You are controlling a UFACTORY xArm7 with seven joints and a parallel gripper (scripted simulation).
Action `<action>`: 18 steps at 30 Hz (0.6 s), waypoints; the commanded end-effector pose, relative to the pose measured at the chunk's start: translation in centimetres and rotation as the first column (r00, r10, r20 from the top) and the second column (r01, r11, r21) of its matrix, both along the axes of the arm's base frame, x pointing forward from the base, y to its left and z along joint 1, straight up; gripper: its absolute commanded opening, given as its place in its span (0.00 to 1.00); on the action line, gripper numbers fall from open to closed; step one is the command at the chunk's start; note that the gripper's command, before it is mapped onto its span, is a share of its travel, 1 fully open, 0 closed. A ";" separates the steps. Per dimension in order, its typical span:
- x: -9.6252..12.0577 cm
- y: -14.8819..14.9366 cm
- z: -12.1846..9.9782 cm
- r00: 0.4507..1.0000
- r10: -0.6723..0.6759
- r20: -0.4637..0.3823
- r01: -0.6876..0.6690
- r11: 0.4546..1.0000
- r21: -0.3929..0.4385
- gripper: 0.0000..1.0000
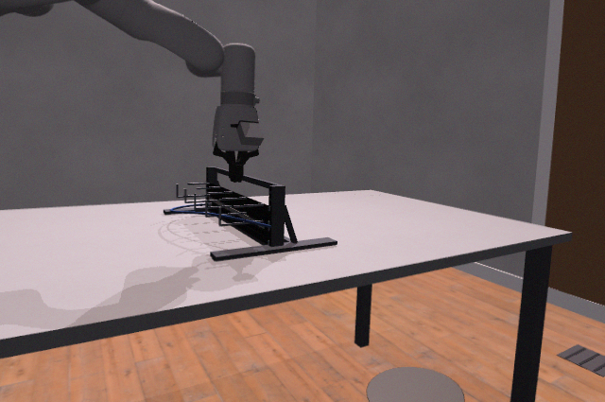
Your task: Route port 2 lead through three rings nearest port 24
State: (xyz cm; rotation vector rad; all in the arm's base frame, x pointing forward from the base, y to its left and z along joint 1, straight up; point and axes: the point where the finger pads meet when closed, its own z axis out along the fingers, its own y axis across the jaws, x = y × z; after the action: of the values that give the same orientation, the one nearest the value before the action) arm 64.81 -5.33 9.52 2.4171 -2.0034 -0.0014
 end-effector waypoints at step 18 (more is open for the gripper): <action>-1.7 4.4 0.6 1.000 0.001 0.007 -0.001 1.000 0.007 0.00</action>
State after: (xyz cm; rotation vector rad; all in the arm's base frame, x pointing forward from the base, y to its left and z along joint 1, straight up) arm 63.81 -3.33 9.58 2.4119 -2.0079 -0.0096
